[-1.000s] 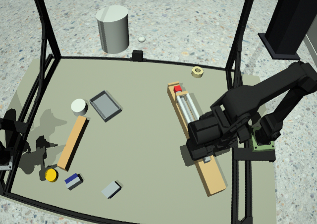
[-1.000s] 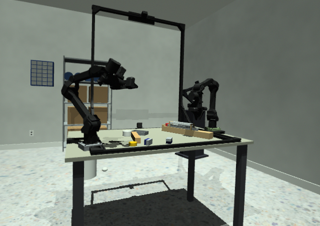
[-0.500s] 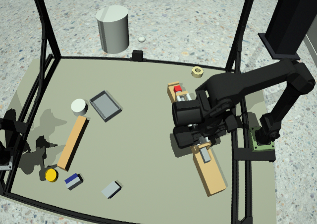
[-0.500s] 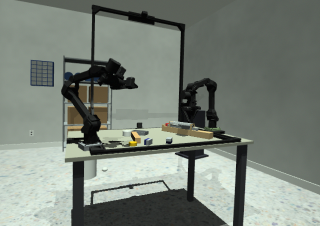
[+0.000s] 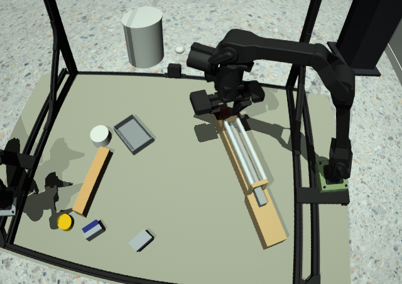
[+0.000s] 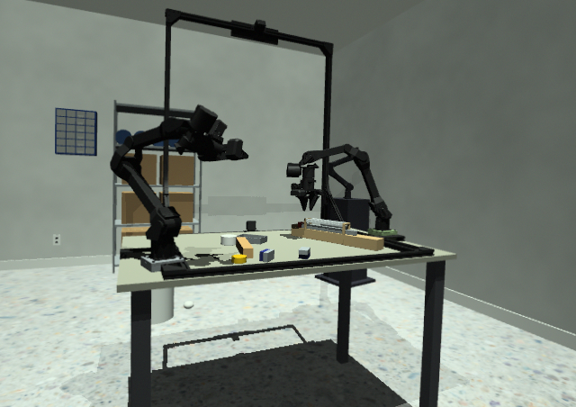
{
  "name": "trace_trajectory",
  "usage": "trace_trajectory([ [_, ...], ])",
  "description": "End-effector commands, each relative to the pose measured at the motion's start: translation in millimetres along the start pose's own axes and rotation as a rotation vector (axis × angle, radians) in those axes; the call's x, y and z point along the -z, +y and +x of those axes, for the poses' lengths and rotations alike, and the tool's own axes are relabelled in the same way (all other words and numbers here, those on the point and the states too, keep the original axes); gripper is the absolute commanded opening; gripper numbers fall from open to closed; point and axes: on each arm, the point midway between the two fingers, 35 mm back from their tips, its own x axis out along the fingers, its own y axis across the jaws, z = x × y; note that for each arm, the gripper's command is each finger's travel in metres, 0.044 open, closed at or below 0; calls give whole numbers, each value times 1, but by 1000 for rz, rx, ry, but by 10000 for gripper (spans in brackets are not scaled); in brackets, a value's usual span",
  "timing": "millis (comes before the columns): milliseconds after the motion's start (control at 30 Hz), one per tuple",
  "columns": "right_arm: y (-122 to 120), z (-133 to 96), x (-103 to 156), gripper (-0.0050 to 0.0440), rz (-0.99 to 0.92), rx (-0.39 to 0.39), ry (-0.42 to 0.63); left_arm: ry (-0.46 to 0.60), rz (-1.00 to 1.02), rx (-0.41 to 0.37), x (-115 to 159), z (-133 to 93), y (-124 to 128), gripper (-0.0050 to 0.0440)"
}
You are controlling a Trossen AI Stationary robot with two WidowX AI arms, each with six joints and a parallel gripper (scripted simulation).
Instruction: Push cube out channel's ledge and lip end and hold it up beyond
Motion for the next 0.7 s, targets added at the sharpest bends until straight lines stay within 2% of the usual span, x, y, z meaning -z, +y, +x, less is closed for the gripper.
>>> trace_trajectory([
  [0,-1,0,0,400,-4,3,1,-1,-11,-1,-29,1,-9,220],
  [100,-1,0,0,400,-4,3,1,-1,-12,-2,-53,4,-20,220],
  [200,-1,0,0,400,-4,3,1,-2,-12,-2,-63,5,-25,220],
  [667,-1,0,0,400,-4,3,1,-2,-12,-2,-65,20,-26,220],
])
